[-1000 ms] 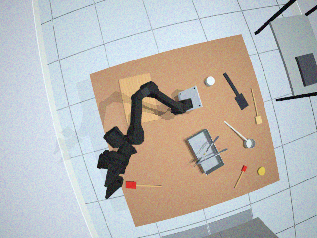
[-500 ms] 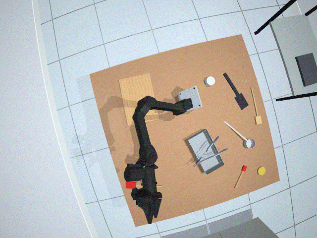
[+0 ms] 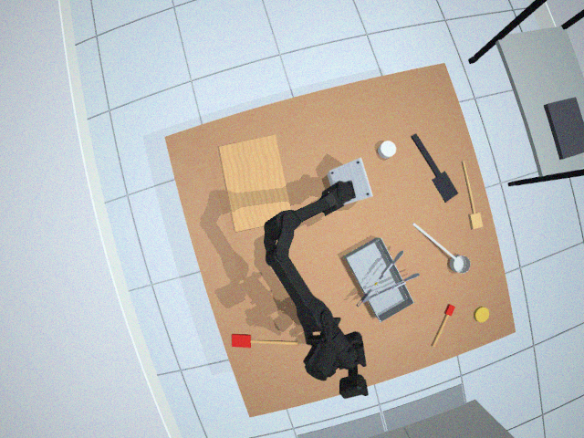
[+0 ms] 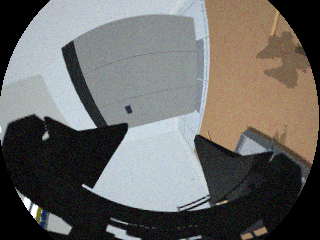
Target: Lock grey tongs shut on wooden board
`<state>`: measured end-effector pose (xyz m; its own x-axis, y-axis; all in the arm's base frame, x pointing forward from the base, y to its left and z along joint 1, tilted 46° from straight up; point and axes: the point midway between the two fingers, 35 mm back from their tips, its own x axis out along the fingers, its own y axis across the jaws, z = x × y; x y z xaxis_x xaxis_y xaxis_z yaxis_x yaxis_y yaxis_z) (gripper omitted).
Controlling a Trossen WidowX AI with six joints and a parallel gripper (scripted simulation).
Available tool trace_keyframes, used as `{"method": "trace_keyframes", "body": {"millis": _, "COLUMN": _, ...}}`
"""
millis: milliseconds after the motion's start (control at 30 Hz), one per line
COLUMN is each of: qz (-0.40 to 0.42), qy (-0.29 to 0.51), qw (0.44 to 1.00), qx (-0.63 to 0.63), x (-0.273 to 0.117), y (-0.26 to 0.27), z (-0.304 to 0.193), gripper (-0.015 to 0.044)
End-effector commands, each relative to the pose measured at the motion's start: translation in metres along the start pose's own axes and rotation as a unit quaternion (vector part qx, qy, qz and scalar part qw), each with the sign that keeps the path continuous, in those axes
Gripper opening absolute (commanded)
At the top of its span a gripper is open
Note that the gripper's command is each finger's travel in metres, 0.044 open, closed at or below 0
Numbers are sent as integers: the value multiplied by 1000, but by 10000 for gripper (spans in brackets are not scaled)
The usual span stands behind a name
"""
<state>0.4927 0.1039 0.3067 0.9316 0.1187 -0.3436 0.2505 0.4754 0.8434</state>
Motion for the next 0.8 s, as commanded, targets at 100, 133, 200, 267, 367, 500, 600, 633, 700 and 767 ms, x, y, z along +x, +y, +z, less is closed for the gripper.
{"method": "trace_keyframes", "body": {"millis": 100, "qz": -195, "qy": 16, "qw": 980, "qx": 26, "x": 39, "y": -89, "z": -53, "gripper": 440}}
{"method": "trace_keyframes", "body": {"millis": 133, "qz": -227, "qy": 15, "qw": 973, "qx": 26, "x": 42, "y": -105, "z": -61, "gripper": 440}}
{"method": "trace_keyframes", "body": {"millis": 200, "qz": -290, "qy": 12, "qw": 957, "qx": 22, "x": 45, "y": -135, "z": -78, "gripper": 440}}
{"method": "trace_keyframes", "body": {"millis": 267, "qz": -354, "qy": 4, "qw": 935, "qx": 12, "x": 45, "y": -166, "z": -94, "gripper": 440}}
{"method": "trace_keyframes", "body": {"millis": 367, "qz": -450, "qy": -17, "qw": 892, "qx": -17, "x": 38, "y": -212, "z": -115, "gripper": 440}}
{"method": "trace_keyframes", "body": {"millis": 500, "qz": -569, "qy": -64, "qw": 814, "qx": -92, "x": 16, "y": -269, "z": -136, "gripper": 440}}
{"method": "trace_keyframes", "body": {"millis": 600, "qz": -618, "qy": -96, "qw": 766, "qx": -149, "x": 1, "y": -292, "z": -143, "gripper": 440}}
{"method": "trace_keyframes", "body": {"millis": 633, "qz": -621, "qy": -98, "qw": 762, "qx": -153, "x": 0, "y": -293, "z": -143, "gripper": 440}}
{"method": "trace_keyframes", "body": {"millis": 700, "qz": -621, "qy": -98, "qw": 762, "qx": -153, "x": 0, "y": -293, "z": -143, "gripper": 440}}
{"method": "trace_keyframes", "body": {"millis": 767, "qz": -621, "qy": -98, "qw": 762, "qx": -153, "x": 0, "y": -293, "z": -143, "gripper": 440}}
